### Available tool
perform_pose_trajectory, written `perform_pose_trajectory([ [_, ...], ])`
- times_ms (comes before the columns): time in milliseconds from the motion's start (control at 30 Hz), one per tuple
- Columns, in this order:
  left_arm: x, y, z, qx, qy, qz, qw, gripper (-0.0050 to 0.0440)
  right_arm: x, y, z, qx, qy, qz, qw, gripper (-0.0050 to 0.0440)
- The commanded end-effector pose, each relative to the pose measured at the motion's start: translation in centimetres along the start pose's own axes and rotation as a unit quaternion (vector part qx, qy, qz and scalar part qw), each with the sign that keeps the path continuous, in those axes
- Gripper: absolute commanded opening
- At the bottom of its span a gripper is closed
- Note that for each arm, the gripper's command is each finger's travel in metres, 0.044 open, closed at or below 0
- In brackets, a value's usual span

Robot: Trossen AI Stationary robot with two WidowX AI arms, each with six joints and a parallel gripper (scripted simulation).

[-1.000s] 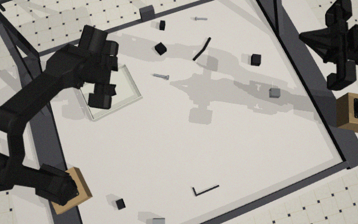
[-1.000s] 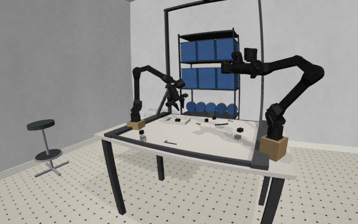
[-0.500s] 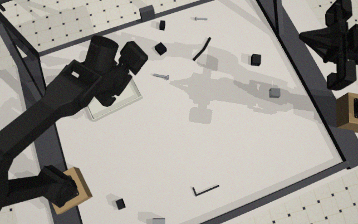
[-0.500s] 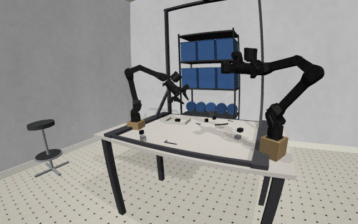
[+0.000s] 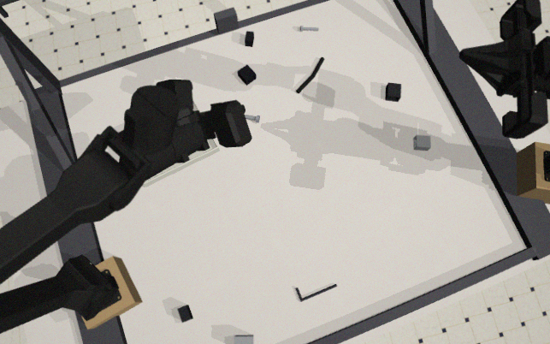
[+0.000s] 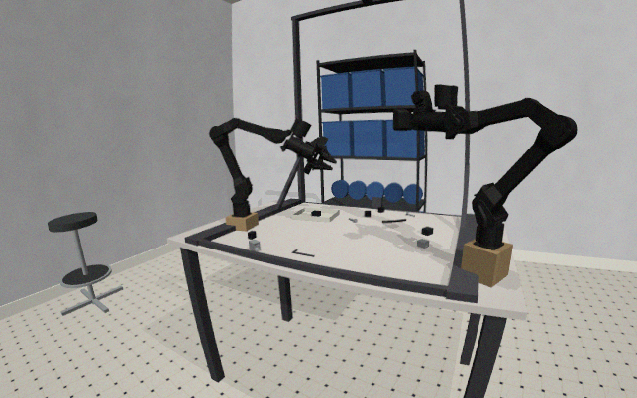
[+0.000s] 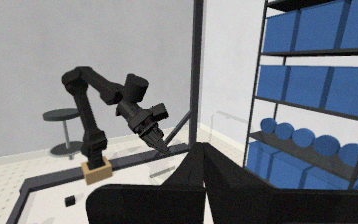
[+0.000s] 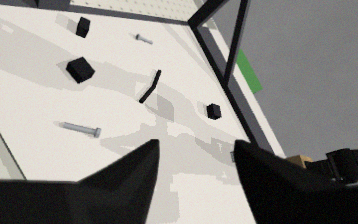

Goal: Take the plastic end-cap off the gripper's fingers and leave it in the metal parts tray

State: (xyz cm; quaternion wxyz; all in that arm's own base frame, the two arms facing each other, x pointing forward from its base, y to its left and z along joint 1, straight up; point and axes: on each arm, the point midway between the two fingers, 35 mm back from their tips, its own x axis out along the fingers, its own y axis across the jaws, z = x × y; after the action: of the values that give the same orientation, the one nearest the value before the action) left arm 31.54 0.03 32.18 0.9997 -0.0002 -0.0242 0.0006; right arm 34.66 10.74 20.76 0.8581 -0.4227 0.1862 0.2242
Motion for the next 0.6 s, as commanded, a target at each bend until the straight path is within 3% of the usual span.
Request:
perform_pose_trajectory([
  [0, -0.1, 0.0, 0.7, 0.001, -0.008, 0.001, 1.000, 0.0000, -1.9, -2.8, 0.2, 0.081, -0.032, -0.054, 0.995, 0.0201],
  [300, -0.1, 0.0, 0.8, 0.001, -0.008, 0.000, 1.000, 0.0000, -4.6, -6.4, -0.6, 0.213, -0.082, -0.127, 0.965, 0.0201],
  [567, 0.0, 0.0, 0.8, 0.001, -0.008, 0.000, 1.000, 0.0000, -8.6, -10.0, -1.4, 0.344, -0.159, -0.200, 0.904, 0.0201],
])
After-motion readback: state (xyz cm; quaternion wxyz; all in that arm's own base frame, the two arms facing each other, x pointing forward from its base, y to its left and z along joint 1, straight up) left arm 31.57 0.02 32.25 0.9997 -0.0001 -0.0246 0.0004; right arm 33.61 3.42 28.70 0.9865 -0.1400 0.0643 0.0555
